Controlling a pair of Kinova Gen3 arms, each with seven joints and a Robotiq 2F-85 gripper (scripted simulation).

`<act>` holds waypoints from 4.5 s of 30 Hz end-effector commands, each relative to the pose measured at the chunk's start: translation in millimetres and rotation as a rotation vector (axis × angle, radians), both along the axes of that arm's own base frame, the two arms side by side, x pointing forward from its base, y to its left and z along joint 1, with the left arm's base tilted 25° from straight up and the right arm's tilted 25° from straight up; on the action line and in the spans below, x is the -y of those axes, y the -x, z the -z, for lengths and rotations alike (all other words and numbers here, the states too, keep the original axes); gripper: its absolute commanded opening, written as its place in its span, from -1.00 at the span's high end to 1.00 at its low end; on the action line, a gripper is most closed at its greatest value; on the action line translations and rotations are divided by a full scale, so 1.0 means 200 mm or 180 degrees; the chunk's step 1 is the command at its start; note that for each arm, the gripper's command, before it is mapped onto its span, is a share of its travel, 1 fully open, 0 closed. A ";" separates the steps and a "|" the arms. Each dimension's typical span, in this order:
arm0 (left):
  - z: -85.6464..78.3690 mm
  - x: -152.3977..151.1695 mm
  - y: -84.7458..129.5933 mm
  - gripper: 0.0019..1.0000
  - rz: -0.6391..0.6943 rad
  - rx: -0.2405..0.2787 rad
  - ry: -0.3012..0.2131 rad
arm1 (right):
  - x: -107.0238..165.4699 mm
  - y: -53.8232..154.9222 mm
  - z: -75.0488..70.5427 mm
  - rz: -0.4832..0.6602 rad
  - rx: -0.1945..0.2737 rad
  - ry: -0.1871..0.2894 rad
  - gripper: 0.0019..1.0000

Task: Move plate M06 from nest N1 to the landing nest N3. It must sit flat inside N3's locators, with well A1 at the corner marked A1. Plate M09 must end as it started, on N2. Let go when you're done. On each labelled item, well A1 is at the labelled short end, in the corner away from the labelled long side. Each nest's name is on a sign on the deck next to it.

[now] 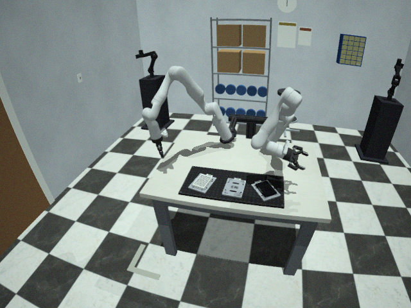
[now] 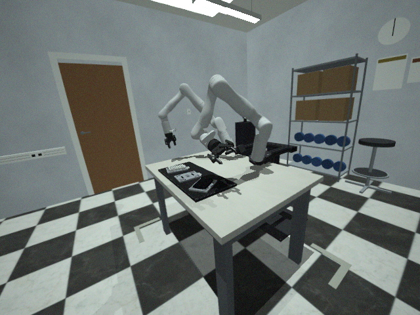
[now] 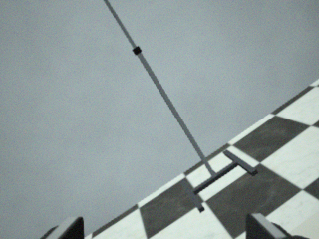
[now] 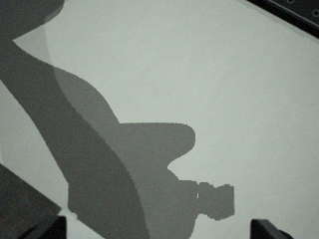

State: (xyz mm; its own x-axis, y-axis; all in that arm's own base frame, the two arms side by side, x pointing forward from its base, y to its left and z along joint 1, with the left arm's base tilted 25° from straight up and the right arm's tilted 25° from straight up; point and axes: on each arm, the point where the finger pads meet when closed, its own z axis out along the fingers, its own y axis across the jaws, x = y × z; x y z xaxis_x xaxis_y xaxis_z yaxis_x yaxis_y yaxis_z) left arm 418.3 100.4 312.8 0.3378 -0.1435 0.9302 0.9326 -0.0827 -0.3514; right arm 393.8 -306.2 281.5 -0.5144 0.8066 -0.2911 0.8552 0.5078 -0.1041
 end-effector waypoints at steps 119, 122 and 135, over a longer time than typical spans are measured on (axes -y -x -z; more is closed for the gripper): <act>0.15 0.23 -0.02 -1.00 -0.0235 0.0436 0.0328 | 0.72 2.00 -0.45 0.1719 0.0457 0.0146 -1.00; 0.15 0.24 -0.02 -1.00 -0.0248 0.0460 0.0345 | 0.72 2.00 -0.45 0.1719 0.0457 0.0146 -1.00; 0.26 0.39 -0.04 -1.00 -0.0413 0.0754 0.0583 | 0.72 2.00 -0.45 0.1719 0.0457 0.0146 -1.00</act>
State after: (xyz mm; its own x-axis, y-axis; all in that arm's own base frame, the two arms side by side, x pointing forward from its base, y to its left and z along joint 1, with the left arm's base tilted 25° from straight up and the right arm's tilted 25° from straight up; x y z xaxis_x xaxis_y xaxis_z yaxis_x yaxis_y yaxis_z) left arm 426.3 31.0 266.2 0.1352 0.0505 0.9895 0.9908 -0.0076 -0.1350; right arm -2.2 -450.9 371.0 0.0147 0.9297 -0.3681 0.9997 -0.0074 0.0212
